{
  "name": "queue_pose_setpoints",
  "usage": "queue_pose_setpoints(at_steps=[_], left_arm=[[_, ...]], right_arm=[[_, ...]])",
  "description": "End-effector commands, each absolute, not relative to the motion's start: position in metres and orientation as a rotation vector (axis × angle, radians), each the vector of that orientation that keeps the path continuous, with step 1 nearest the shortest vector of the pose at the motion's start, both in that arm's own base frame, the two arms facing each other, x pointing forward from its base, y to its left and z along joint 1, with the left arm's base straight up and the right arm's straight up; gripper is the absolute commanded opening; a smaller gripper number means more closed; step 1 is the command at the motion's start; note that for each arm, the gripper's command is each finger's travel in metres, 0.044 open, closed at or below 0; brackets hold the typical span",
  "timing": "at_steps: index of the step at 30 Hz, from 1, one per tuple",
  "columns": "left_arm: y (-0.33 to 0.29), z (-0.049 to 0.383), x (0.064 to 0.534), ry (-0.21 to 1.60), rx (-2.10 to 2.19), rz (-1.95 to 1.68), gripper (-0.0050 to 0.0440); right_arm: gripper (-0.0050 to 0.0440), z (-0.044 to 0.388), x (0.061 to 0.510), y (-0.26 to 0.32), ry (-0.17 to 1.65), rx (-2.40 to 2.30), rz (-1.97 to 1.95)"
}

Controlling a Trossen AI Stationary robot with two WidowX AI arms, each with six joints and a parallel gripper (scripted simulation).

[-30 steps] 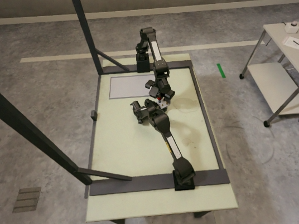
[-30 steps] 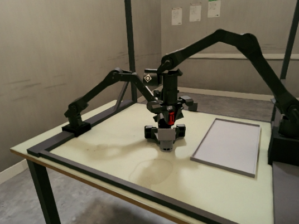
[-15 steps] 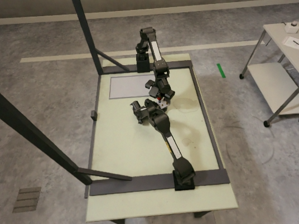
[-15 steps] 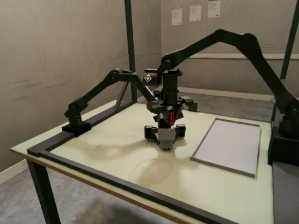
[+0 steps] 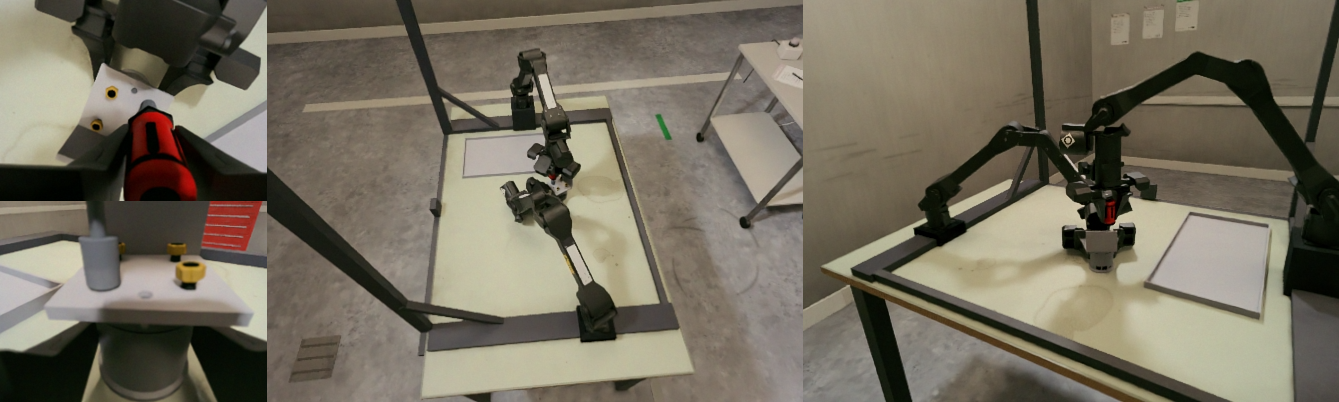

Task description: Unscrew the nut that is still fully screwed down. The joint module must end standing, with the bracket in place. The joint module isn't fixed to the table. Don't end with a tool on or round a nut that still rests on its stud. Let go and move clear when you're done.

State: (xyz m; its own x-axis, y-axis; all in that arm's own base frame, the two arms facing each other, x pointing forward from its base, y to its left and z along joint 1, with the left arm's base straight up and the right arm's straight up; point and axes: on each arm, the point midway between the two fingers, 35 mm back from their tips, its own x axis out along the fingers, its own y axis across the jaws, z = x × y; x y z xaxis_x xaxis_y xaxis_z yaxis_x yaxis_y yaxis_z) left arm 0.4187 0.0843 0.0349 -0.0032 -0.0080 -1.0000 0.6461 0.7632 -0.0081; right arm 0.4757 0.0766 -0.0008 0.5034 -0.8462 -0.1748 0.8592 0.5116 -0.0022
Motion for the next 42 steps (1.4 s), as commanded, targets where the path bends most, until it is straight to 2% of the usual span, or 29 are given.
queue_pose_setpoints(at_steps=[1, 42], left_arm=[[0.0867, 0.0484, 0.4232, 1.468, 0.555, -0.536, 0.013], [0.0866, 0.0484, 0.4231, 1.47, 0.557, -0.534, 0.013]], right_arm=[[0.0245, 0.0222, 0.4809, 0.0779, 0.13, 0.133, -1.028], [0.0245, 0.0222, 0.4809, 0.0779, 0.13, 0.133, -1.028]])
